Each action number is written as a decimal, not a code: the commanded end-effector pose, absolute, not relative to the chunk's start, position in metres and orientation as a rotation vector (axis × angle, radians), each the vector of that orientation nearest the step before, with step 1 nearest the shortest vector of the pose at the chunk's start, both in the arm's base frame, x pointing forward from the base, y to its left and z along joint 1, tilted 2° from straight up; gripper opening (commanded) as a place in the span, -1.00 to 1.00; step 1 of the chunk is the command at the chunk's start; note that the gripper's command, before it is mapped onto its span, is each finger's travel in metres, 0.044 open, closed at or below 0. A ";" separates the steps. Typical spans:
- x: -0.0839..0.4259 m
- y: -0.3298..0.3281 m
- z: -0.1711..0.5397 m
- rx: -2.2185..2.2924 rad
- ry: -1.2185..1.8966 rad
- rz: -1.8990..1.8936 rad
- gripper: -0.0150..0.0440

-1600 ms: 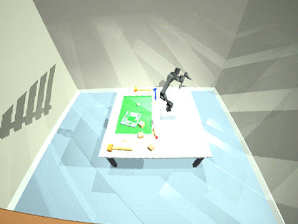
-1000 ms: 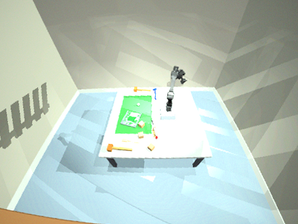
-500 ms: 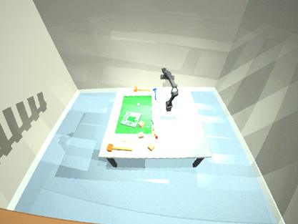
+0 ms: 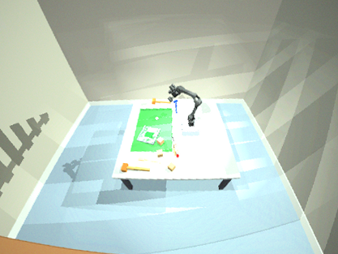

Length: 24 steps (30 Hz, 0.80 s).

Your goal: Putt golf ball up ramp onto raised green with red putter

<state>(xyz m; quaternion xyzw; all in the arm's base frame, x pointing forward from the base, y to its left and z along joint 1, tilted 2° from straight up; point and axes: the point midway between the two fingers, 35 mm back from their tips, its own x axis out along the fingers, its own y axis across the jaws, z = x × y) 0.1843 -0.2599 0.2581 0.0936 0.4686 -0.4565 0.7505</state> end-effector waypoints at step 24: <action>0.285 0.127 0.065 -0.956 1.040 1.188 1.00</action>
